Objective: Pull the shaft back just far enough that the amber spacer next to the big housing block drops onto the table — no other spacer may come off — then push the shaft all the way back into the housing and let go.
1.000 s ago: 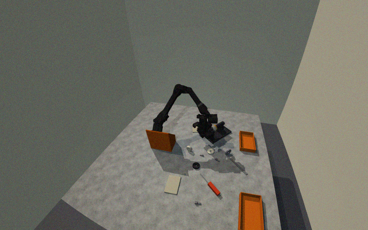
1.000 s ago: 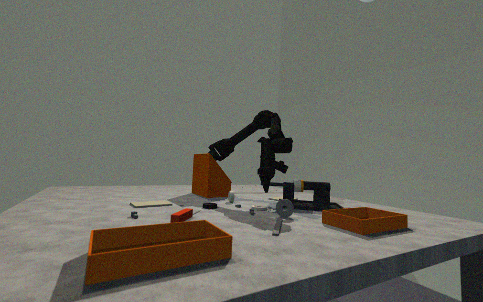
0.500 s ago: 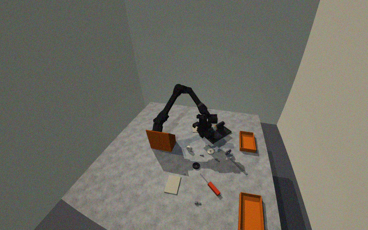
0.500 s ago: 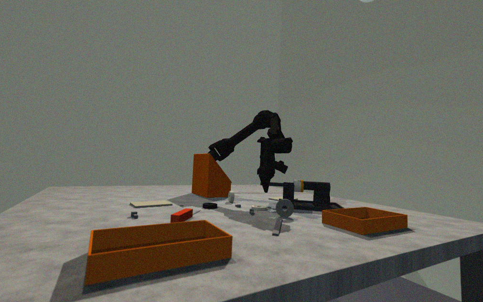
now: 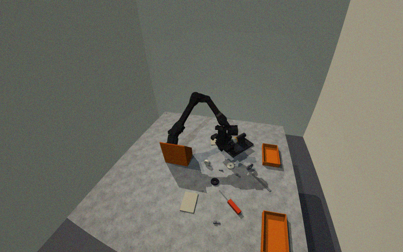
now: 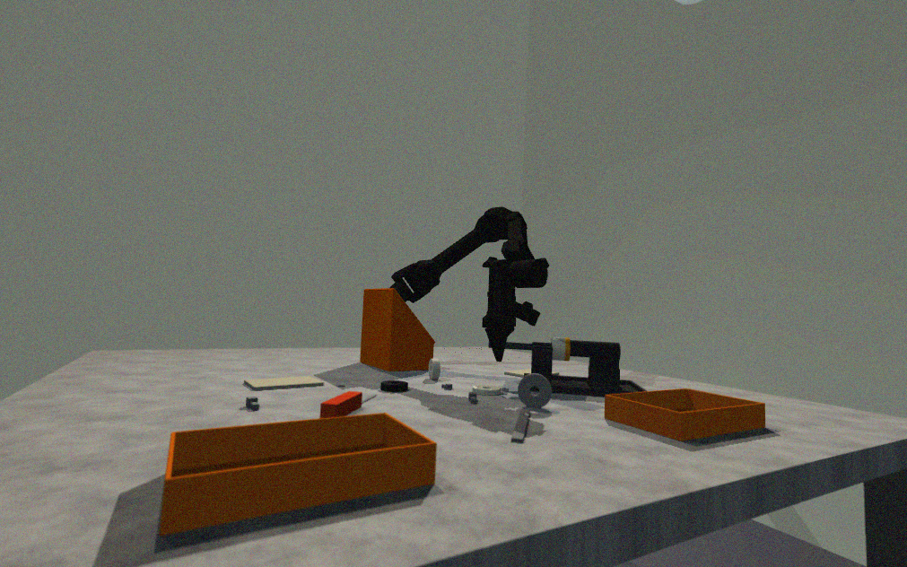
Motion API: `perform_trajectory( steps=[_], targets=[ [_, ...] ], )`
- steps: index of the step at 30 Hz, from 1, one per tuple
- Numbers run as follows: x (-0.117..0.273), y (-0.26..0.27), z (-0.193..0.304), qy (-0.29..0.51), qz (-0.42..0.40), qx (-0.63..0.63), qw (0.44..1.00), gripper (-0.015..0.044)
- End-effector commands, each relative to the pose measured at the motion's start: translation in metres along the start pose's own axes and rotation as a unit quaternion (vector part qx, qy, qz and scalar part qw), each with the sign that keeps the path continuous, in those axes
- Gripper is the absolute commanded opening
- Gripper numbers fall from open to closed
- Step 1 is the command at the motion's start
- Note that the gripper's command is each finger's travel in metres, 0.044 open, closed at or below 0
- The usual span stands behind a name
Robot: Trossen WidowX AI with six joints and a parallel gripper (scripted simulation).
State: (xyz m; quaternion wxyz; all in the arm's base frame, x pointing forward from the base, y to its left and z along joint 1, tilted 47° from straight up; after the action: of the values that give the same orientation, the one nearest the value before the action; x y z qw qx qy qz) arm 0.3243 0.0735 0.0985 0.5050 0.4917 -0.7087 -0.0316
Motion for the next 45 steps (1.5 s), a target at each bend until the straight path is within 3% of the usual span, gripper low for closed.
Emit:
perform_trajectory(
  steps=[1, 45],
  targets=[
    [0.0001, 0.0001, 0.0009, 0.001, 0.0, 0.002, 1.0, 0.0],
    [0.0001, -0.0004, 0.0047, 0.001, 0.0, 0.002, 1.0, 0.0]
  ],
)
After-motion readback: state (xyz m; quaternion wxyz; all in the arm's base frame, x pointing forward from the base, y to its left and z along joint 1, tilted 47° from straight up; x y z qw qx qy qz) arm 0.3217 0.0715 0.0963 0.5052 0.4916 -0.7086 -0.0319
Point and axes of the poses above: the point midway between the two fingers, 35 mm back from their tips, its own x axis back along the fingers, its own y axis across the jaws, z = x × y, the point moved 9 cm from there along x, back along the fingers, and after that the axes turned 7 degrees about -x, right-handed, at the moved point
